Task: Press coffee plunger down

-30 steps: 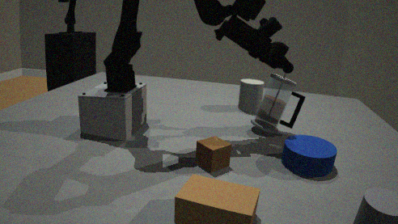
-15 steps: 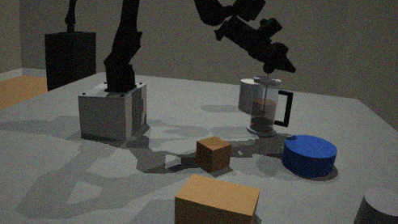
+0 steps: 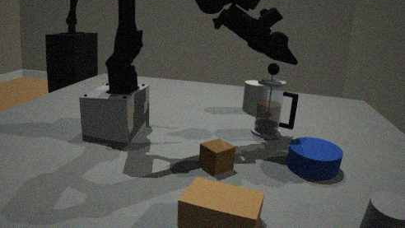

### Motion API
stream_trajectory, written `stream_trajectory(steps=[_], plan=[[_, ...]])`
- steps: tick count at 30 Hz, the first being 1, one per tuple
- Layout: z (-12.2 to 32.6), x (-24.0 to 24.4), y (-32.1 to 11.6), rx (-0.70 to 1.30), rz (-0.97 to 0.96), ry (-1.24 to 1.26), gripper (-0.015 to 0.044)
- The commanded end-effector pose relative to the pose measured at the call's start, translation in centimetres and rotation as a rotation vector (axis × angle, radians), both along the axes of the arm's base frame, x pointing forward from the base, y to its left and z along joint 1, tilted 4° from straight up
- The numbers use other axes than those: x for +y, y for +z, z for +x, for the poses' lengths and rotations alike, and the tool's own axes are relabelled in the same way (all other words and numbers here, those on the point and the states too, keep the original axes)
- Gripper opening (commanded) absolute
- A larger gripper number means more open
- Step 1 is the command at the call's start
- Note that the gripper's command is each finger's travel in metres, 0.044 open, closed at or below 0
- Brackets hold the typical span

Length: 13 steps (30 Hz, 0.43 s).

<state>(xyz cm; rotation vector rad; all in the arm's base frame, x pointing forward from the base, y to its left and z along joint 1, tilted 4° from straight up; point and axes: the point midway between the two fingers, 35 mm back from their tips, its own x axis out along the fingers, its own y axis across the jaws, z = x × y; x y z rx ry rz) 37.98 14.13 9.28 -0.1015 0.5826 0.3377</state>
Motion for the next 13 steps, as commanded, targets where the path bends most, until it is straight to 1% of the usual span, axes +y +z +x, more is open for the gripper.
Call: stream_trajectory(steps=[1,4,13], plan=[[-1.5,-0.3,3.5,-0.015,-0.001,0.004,0.0440],[-3.2,-0.8,5.5,-0.014,-0.009,0.013,0.0440],[-3.3,-0.8,5.4,-0.014,-0.009,0.014,0.0440]])
